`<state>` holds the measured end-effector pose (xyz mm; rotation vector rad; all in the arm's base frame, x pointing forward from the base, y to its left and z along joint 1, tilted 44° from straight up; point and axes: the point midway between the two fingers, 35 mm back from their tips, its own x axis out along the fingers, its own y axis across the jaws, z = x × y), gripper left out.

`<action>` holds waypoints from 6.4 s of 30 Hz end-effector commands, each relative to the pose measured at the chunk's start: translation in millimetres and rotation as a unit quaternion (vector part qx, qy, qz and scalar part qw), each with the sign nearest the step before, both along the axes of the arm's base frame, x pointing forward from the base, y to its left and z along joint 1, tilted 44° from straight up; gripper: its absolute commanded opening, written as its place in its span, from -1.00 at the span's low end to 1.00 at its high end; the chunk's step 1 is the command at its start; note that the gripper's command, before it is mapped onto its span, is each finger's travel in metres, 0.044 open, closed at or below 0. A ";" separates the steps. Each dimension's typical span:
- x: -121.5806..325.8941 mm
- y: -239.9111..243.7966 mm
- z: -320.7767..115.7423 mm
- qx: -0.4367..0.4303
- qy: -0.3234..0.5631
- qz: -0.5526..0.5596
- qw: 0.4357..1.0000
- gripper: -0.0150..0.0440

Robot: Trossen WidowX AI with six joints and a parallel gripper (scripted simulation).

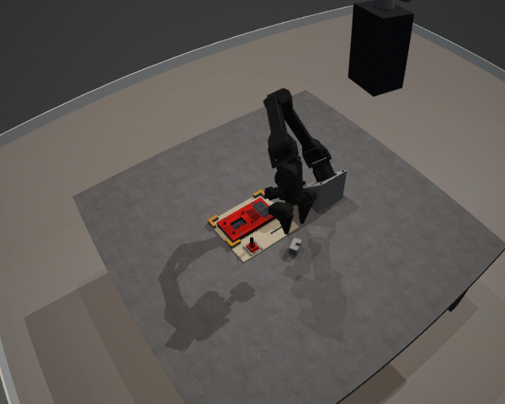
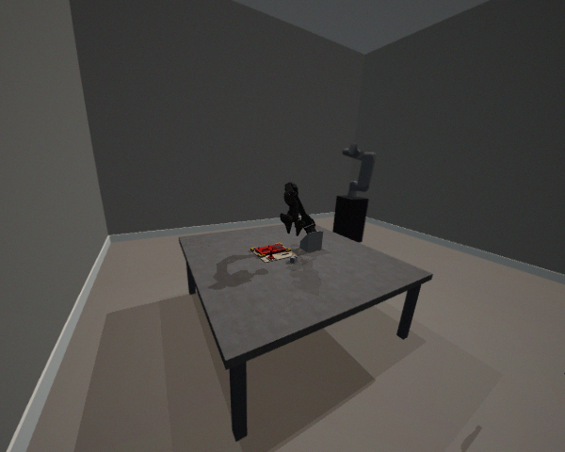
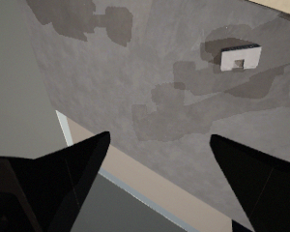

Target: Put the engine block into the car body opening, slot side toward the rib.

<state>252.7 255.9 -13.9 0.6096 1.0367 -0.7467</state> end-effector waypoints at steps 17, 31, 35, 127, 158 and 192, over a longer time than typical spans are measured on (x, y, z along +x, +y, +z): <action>-27.0 -106.5 -52.1 -0.237 0.096 -0.021 0.966 1.00; -20.4 -140.3 -88.3 -0.238 0.095 -0.022 0.966 1.00; -19.2 -144.6 -93.2 -0.238 0.095 -0.022 0.966 1.00; -21.9 -81.3 -27.1 -0.261 0.153 0.084 0.950 -0.49; -21.5 -85.1 -30.8 -0.315 0.364 0.507 0.715 -0.49; -21.3 -88.6 -34.0 -0.272 0.476 0.804 0.230 -0.49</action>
